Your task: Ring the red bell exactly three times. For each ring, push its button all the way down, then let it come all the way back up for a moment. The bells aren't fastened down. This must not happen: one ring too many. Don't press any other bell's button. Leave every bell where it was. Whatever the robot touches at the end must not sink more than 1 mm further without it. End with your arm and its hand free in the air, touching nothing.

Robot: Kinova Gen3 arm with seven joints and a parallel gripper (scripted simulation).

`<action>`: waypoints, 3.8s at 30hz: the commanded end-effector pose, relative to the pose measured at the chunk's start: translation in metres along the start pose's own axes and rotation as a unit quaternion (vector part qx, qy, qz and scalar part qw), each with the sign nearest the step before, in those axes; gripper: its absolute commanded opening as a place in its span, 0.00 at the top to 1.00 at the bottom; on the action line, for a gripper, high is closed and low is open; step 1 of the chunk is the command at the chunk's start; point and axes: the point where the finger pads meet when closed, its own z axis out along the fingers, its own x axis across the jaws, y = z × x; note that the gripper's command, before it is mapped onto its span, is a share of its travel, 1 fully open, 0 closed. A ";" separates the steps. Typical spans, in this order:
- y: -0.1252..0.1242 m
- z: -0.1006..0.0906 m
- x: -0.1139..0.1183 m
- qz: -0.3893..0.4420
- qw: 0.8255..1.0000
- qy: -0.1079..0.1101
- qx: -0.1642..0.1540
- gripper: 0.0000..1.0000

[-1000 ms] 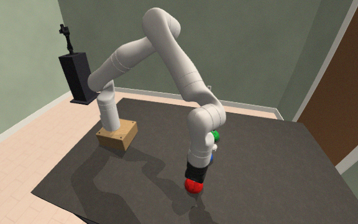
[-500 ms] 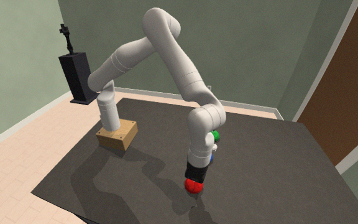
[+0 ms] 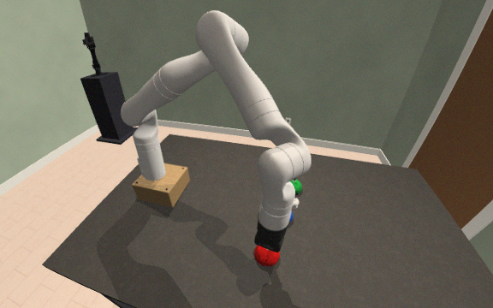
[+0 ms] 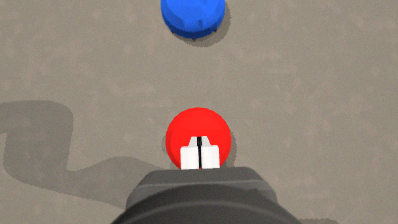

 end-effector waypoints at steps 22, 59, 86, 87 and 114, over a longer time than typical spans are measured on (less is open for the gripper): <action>0.000 -0.003 -0.001 0.000 1.000 0.000 0.000 0.83; 0.000 -0.007 -0.001 0.000 1.000 0.000 0.000 0.83; 0.000 -0.007 -0.001 0.000 1.000 0.000 0.000 0.83; 0.000 -0.007 -0.001 0.000 1.000 0.000 0.000 0.83; 0.000 -0.014 0.000 0.000 1.000 0.000 0.000 0.83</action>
